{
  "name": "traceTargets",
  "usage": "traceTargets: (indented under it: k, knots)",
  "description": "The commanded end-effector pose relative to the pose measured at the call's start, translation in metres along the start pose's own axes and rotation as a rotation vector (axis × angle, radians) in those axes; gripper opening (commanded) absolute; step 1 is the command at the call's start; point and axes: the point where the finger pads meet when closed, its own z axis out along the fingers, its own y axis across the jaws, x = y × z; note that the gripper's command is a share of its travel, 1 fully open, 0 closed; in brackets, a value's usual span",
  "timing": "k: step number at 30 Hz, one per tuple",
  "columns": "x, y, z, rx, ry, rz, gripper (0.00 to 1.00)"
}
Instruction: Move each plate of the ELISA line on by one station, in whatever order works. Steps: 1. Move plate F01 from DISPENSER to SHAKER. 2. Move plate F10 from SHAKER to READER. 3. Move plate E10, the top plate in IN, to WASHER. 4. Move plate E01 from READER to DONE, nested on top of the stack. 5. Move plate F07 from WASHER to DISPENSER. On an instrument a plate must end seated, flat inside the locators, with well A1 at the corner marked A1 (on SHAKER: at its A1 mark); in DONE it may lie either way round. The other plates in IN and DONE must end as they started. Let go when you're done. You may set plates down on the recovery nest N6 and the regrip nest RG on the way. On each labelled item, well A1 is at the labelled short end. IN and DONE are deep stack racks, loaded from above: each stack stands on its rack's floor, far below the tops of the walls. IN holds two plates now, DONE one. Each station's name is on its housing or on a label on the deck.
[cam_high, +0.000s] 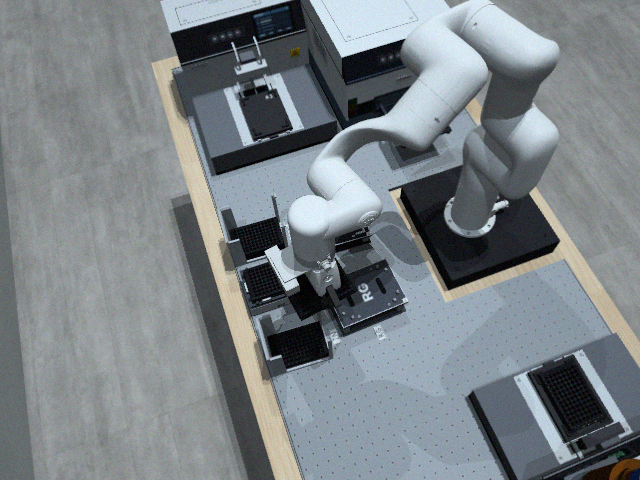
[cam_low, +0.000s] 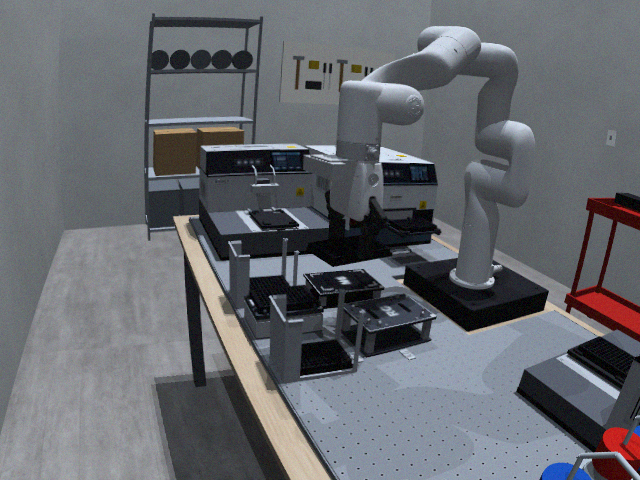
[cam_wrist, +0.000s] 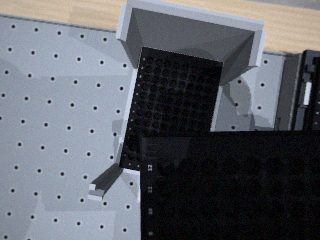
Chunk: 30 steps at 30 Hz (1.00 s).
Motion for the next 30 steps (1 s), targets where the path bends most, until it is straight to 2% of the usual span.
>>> traceTargets:
  k: [1, 11, 30]
  knots:
    - [-0.007, 0.002, -0.002, 0.002, 0.008, -0.031, 0.0]
    - [-0.036, 0.011, -0.002, 0.002, 0.008, -0.061, 0.0]
    - [-0.075, 0.052, -0.002, 0.001, 0.007, -0.195, 0.0]
